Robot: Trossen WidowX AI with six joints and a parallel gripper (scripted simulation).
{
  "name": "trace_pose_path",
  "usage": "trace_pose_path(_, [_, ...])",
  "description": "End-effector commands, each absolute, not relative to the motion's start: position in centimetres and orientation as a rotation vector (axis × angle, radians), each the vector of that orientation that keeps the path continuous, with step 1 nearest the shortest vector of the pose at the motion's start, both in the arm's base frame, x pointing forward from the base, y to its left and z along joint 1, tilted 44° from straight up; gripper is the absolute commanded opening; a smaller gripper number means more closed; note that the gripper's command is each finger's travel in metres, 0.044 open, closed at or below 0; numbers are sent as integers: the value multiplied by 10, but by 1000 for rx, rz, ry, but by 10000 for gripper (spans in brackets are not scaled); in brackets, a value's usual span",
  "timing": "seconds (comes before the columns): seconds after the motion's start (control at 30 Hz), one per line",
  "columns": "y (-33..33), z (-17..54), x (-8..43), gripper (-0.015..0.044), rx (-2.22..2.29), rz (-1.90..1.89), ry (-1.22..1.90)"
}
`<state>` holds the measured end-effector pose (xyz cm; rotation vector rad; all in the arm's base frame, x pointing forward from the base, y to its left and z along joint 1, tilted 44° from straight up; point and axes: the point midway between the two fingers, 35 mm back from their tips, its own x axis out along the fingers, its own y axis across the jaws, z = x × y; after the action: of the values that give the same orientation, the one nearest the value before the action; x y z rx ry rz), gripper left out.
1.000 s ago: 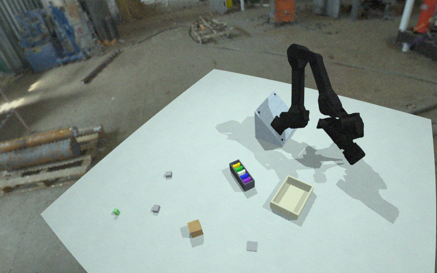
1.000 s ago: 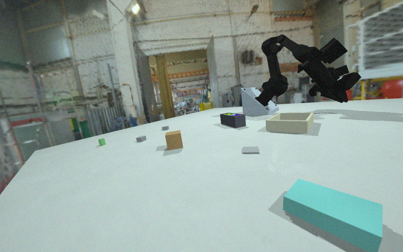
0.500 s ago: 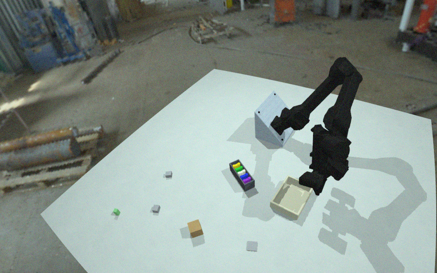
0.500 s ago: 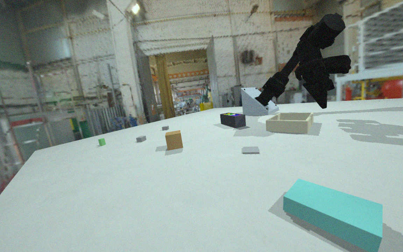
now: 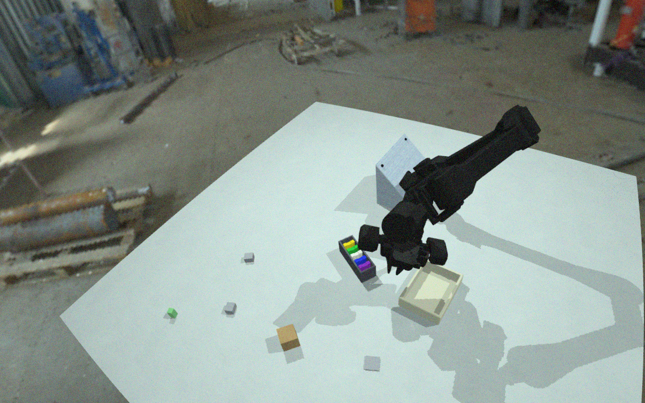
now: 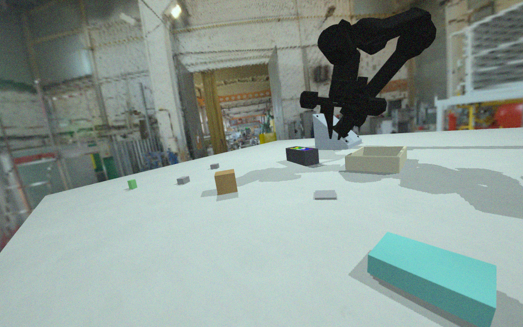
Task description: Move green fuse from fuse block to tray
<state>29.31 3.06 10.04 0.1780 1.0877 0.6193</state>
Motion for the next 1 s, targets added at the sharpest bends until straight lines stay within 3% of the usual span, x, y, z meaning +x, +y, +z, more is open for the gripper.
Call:
trace_pose_path(0.0, [-8, 70, 287, 74, 422, 462, 1276])
trace_pose_path(0.3, [-74, 15, 264, 74, 1016, 176, 1596])
trace_pose_path(0.97, [-66, 5, 264, 74, 1028, 171, 1600])
